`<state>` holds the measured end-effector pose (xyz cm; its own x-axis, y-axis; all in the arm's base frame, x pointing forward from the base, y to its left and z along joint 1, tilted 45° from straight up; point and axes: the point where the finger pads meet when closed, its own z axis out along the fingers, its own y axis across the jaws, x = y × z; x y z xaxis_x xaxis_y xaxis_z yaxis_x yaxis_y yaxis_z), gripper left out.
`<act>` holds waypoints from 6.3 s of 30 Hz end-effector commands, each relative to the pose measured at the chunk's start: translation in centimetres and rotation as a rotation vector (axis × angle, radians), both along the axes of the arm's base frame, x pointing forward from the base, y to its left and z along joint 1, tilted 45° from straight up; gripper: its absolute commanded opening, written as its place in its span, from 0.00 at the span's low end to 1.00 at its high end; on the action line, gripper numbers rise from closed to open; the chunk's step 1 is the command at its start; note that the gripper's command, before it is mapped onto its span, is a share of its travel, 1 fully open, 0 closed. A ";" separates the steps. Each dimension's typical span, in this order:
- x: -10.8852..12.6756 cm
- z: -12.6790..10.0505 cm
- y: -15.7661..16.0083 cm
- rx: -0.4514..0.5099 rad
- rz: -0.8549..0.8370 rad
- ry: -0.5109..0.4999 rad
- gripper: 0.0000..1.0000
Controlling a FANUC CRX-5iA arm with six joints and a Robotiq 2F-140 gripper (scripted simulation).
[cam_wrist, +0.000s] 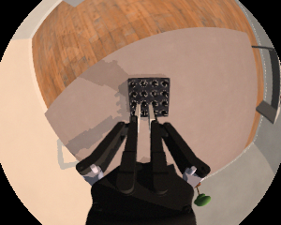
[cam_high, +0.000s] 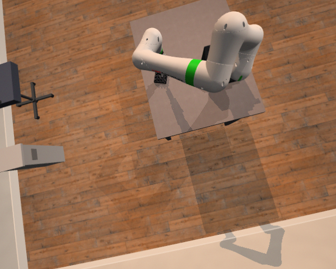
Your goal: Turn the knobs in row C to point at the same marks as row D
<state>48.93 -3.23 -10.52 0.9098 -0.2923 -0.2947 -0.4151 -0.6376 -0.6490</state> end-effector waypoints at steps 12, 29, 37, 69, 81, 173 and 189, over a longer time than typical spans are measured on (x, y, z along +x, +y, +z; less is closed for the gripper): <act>0.0 0.1 -0.1 0.000 0.000 0.000 0.12; 0.0 0.4 -0.4 -0.001 0.289 -0.294 0.12; 0.0 0.7 -0.7 -0.002 0.487 -0.496 0.12; 0.0 1.5 -1.5 -0.004 1.163 -1.182 0.12; 0.0 1.5 -1.5 -0.004 1.163 -1.182 0.12; 0.0 -1.6 1.6 -0.004 1.163 -1.182 0.12; 0.0 -1.6 1.6 -0.004 1.163 -1.182 0.12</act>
